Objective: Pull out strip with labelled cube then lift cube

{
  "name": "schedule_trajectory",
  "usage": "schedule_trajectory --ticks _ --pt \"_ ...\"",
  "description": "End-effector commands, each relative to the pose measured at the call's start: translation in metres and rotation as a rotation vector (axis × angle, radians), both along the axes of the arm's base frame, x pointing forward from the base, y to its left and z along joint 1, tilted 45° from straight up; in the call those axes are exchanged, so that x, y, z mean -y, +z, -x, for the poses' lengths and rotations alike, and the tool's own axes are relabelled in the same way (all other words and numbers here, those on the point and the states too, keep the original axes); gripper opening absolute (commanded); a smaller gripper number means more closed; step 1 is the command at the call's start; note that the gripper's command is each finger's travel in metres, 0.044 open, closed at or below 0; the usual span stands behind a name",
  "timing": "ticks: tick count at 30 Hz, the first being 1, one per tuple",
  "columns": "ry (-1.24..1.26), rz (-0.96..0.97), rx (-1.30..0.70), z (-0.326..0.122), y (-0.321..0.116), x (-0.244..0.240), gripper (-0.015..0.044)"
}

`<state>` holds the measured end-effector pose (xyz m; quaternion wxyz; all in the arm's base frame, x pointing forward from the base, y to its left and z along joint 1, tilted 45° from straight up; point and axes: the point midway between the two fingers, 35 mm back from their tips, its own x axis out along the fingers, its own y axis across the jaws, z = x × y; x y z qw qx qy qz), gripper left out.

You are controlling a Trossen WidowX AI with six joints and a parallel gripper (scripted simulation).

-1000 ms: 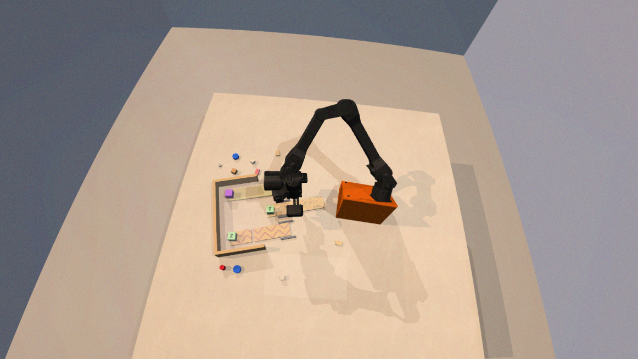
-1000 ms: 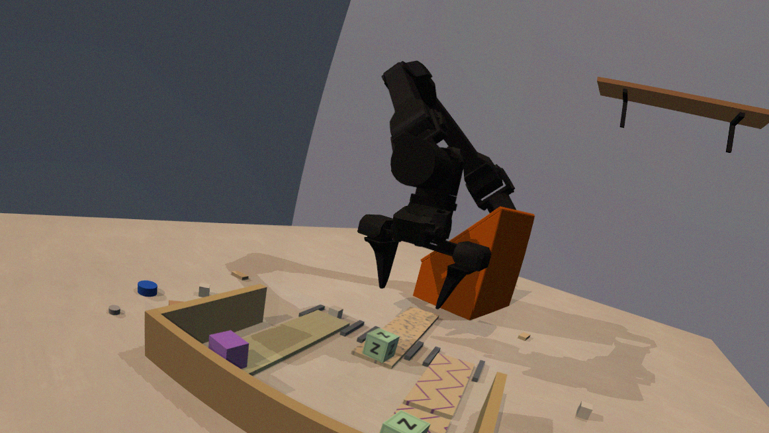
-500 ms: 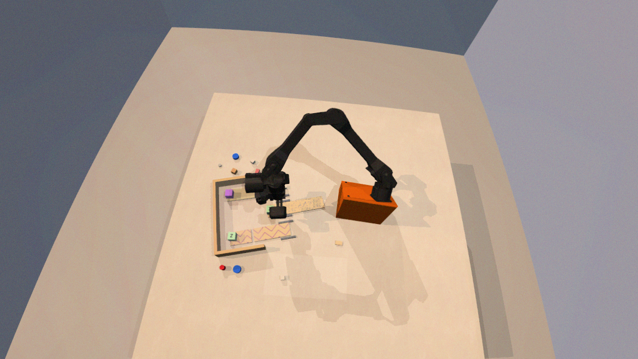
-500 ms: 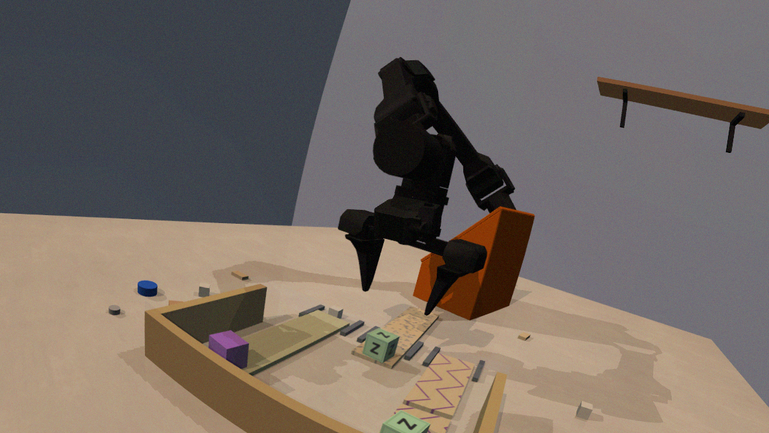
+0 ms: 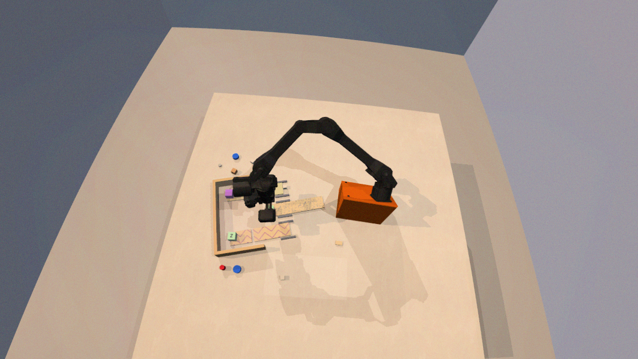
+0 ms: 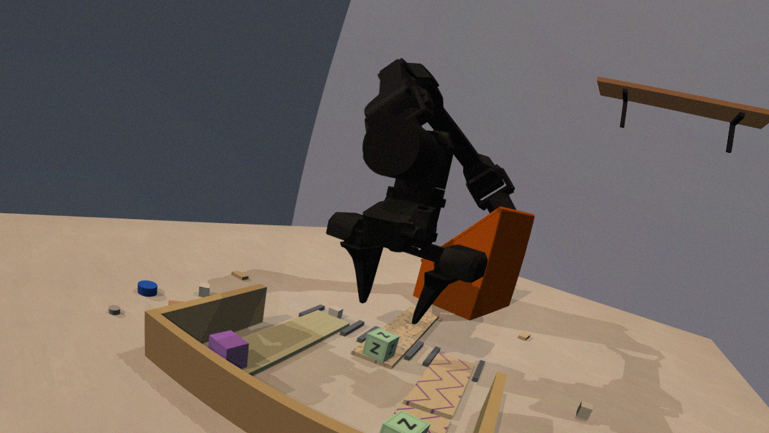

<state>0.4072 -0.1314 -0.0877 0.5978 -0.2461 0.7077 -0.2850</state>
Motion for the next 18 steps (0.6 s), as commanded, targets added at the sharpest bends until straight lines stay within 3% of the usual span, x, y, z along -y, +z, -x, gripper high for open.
schedule_trajectory --ticks 1,18 --pt "-0.002 -0.003 -0.004 0.0 -0.007 0.004 0.0256" --pt "-0.002 -0.002 -0.004 0.005 -0.027 0.024 0.025"
